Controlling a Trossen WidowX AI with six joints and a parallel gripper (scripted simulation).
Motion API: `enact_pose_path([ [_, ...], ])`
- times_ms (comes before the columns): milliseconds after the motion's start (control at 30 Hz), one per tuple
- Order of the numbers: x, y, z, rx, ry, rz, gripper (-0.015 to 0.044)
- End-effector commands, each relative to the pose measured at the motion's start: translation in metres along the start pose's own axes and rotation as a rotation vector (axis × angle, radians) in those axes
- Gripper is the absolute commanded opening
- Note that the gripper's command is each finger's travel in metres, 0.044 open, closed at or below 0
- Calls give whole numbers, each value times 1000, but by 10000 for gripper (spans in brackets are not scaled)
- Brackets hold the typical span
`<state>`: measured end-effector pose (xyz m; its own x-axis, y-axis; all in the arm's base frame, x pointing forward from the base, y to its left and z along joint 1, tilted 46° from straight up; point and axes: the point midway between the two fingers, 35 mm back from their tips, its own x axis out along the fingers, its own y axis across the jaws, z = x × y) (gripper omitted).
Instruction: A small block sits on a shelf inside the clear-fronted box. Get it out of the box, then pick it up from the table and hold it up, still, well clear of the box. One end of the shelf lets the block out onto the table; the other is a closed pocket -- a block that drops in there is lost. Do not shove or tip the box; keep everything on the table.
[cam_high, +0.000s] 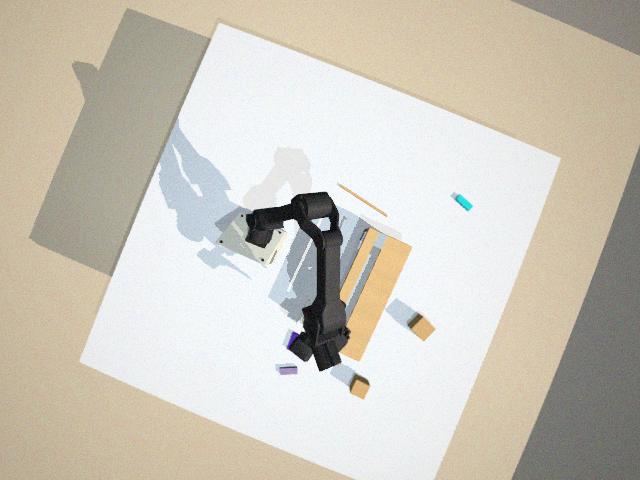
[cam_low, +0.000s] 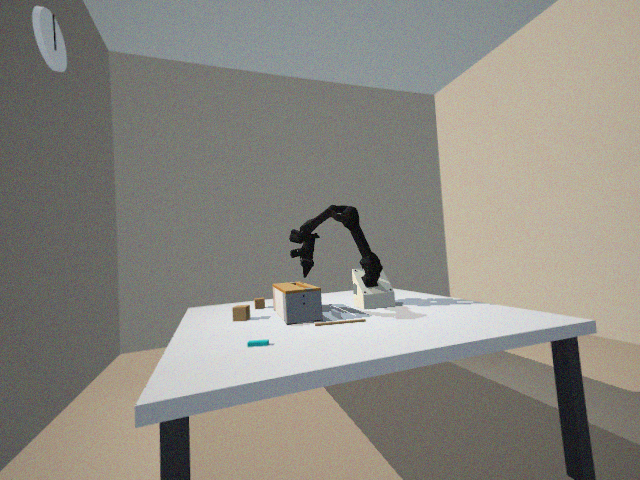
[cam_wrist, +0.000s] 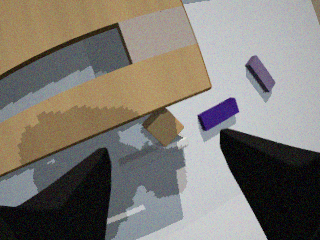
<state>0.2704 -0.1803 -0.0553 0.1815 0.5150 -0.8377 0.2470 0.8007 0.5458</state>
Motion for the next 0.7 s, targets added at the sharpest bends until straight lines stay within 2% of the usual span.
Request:
enact_pose_path([
  [0, 7, -18, -6, 942, -6, 129, 285],
  [667, 5, -34, -12, 2054, 110, 281, 285],
])
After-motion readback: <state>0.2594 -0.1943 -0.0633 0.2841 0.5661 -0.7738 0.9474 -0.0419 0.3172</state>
